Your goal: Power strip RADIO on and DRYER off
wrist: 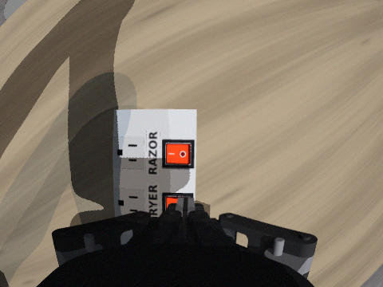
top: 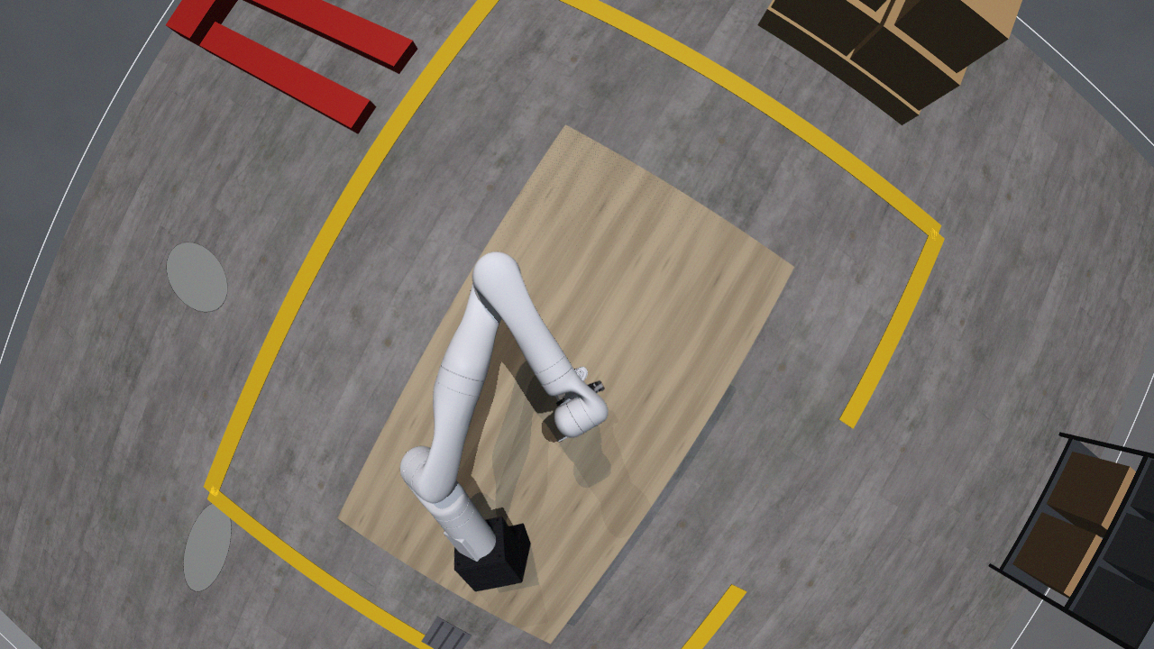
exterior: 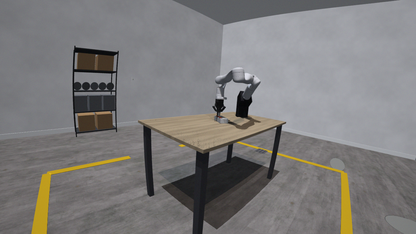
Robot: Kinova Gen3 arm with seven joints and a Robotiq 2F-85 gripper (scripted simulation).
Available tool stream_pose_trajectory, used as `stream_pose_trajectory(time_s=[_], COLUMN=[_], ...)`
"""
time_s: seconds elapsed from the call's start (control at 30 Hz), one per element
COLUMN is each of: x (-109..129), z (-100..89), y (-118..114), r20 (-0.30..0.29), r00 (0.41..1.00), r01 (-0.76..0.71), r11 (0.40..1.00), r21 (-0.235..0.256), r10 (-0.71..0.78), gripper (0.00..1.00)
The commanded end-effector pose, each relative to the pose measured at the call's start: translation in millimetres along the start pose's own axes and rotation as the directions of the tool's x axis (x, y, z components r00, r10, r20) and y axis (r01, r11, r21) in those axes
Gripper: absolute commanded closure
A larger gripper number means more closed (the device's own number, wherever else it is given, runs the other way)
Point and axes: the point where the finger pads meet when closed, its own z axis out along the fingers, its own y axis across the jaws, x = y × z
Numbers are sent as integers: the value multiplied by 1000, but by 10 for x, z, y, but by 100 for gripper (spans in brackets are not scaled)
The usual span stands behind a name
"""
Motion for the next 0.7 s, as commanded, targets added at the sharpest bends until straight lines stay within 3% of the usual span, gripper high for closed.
stream_pose_trajectory(time_s=[0.0, 0.67], x=[-1, -1], z=[8, 42], y=[0, 0], r20=[0, 0], r00=[1000, 1000], r01=[0, 0], r11=[1000, 1000], r21=[0, 0], r10=[0, 0], gripper=[100, 100])
